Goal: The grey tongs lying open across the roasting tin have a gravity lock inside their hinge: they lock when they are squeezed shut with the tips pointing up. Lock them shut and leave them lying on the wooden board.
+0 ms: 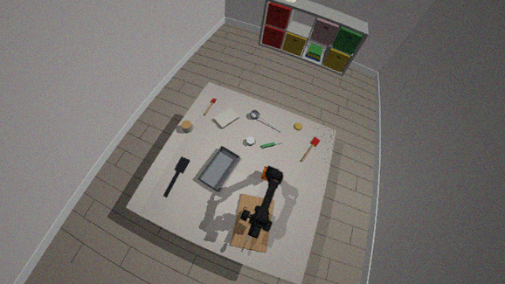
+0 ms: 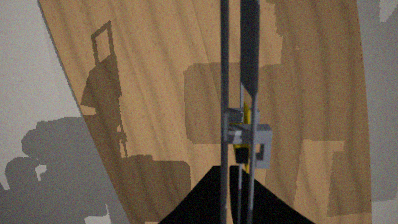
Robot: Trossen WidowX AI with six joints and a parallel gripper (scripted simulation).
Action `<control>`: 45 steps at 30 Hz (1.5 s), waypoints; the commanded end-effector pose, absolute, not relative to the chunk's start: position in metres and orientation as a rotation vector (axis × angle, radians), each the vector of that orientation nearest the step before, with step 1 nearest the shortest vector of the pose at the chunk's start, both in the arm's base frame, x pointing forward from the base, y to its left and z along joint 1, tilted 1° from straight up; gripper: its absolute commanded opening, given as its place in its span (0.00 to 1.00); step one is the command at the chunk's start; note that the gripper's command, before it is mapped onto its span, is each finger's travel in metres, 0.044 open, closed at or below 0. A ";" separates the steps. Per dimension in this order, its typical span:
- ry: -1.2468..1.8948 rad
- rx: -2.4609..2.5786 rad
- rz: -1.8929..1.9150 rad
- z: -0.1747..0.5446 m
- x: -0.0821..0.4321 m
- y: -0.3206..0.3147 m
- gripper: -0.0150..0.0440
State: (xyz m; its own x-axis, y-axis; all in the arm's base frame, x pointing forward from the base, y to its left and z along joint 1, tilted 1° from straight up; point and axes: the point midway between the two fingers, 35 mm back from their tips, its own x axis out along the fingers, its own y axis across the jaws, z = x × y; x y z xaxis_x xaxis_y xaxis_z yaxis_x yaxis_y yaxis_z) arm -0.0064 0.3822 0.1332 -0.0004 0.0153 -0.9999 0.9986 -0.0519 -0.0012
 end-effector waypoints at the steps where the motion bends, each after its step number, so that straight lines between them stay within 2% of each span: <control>1: 1.196 1.258 -1.251 0.125 -0.007 0.382 0.00; 39: 1.196 1.258 -1.251 0.074 -0.008 0.376 0.00; 45: 1.194 1.257 -1.242 0.075 -0.007 0.376 0.27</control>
State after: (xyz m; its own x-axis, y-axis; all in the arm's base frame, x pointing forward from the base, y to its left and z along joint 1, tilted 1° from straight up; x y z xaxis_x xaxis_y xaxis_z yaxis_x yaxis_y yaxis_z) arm -0.0067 0.3763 0.0745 -0.0004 0.0127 -0.9999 0.9986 -0.0520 -0.0011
